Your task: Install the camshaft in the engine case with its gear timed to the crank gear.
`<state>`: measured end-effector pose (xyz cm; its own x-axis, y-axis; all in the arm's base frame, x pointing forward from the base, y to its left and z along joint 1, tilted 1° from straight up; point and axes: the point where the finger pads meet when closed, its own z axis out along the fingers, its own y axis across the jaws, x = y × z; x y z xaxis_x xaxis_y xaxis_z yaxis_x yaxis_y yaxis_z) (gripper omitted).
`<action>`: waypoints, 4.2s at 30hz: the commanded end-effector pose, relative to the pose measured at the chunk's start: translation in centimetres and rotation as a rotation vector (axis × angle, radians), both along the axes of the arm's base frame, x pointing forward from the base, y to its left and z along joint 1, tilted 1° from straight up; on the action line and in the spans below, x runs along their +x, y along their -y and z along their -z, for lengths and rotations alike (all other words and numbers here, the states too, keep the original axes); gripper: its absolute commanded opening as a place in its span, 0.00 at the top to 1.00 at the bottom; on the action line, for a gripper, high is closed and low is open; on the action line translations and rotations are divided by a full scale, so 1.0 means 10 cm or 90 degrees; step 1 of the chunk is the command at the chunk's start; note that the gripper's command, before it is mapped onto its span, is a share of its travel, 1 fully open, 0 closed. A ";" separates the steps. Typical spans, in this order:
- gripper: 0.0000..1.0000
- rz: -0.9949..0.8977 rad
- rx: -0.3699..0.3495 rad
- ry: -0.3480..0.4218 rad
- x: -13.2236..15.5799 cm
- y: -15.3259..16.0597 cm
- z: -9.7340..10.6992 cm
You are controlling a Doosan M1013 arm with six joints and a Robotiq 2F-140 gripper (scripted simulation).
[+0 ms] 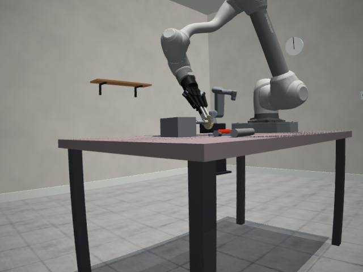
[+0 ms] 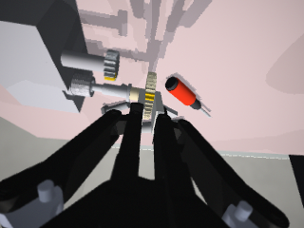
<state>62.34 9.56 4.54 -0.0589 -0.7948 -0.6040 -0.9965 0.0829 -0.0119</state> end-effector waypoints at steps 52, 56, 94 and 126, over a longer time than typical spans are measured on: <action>0.95 0.000 0.000 0.000 0.09 0.01 0.00; 0.95 0.000 0.000 0.000 0.10 0.01 0.00; 0.95 0.000 0.000 0.000 0.13 0.01 0.00; 0.95 0.000 0.000 0.000 0.18 0.01 0.00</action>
<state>64.02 9.42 4.56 -0.0589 -0.7948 -0.6040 -0.9965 0.0829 -0.0119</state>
